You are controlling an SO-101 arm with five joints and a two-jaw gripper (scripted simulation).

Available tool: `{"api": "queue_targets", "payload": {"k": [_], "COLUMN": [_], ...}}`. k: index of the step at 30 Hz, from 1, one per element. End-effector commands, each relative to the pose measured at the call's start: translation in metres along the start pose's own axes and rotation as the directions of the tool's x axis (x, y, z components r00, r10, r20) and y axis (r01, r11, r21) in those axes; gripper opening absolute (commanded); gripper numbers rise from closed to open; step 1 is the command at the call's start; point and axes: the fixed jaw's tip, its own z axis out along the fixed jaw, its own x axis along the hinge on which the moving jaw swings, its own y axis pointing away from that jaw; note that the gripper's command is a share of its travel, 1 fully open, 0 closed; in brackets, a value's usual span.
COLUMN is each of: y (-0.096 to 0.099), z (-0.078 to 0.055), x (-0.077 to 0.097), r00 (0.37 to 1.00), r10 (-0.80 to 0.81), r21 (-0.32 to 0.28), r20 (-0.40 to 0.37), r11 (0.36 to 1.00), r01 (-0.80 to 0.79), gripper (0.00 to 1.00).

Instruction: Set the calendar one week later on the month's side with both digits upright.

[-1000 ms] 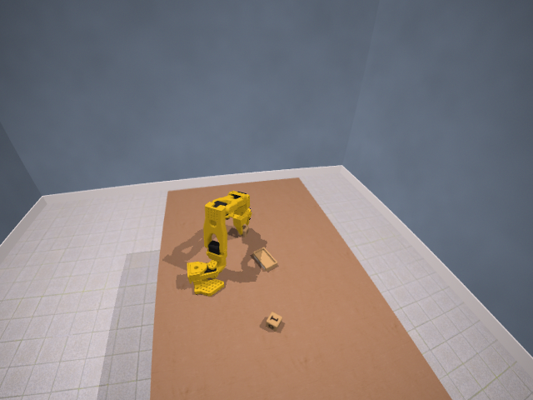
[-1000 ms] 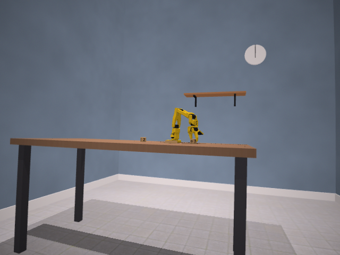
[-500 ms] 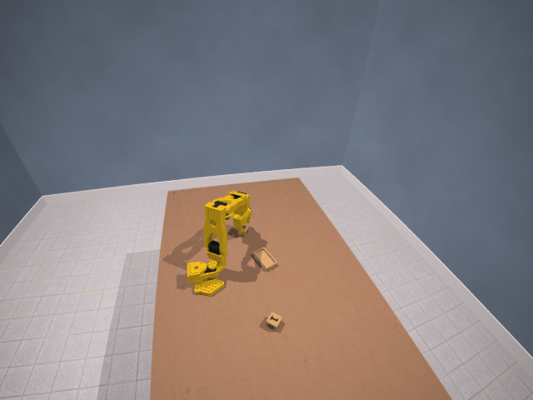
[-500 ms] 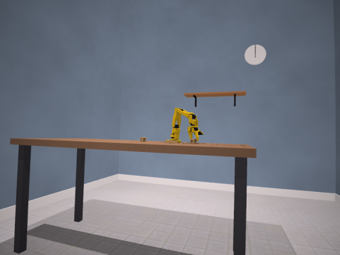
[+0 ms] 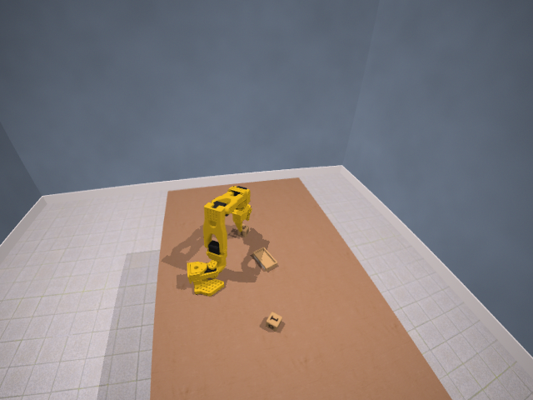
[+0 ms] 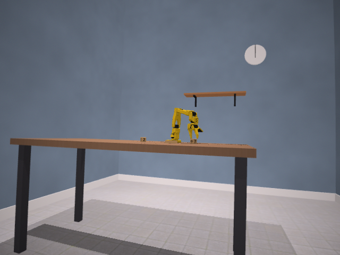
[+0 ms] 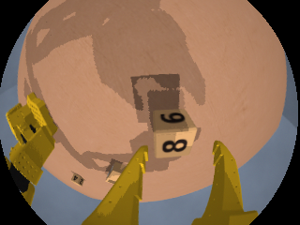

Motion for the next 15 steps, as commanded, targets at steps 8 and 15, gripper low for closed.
{"api": "queue_targets", "payload": {"k": [8, 15], "y": [-0.005, -0.004], "z": [-0.042, -0.044], "x": [-0.002, -0.002], "r00": [1.000, 1.000], "r10": [-0.006, -0.006], "r21": [0.065, 0.065], "r20": [0.004, 0.004], "r11": [0.998, 0.998], "r01": [0.005, 0.005], "gripper": [0.36, 0.36]}}
